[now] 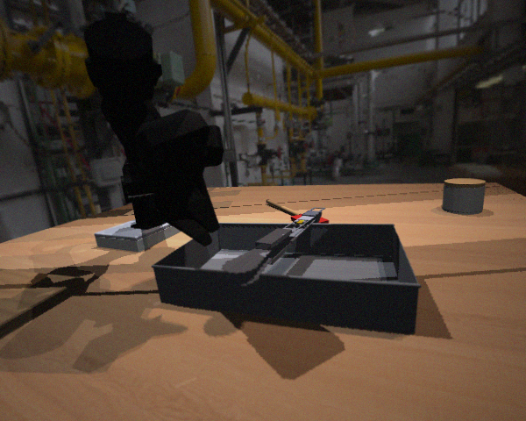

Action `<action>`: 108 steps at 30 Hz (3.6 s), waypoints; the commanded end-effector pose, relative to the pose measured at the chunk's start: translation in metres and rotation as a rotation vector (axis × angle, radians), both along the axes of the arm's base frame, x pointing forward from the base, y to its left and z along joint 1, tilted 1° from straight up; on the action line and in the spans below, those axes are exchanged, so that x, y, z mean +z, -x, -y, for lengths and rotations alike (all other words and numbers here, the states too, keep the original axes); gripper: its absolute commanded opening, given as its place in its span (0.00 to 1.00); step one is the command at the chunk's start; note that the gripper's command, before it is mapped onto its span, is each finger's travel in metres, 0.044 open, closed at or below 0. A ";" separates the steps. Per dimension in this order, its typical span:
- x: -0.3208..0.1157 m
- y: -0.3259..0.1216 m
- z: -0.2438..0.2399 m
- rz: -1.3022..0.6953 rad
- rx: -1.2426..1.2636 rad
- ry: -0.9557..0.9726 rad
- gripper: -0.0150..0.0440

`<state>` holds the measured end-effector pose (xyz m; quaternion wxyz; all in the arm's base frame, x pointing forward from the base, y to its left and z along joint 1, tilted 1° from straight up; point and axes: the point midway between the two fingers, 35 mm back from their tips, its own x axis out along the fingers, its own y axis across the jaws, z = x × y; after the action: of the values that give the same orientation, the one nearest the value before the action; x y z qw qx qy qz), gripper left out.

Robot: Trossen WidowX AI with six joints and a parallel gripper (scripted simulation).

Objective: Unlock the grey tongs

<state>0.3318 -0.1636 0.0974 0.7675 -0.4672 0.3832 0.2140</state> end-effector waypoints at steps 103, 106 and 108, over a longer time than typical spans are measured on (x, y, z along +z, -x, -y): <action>-0.060 -0.056 -0.149 -0.076 0.711 0.265 0.10; -0.043 -0.058 -0.148 -0.076 0.710 0.265 0.00; -0.023 -0.058 -0.148 -0.077 0.708 0.266 0.00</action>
<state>0.3838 -0.0144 0.0438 0.5611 -0.6504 0.2569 0.4429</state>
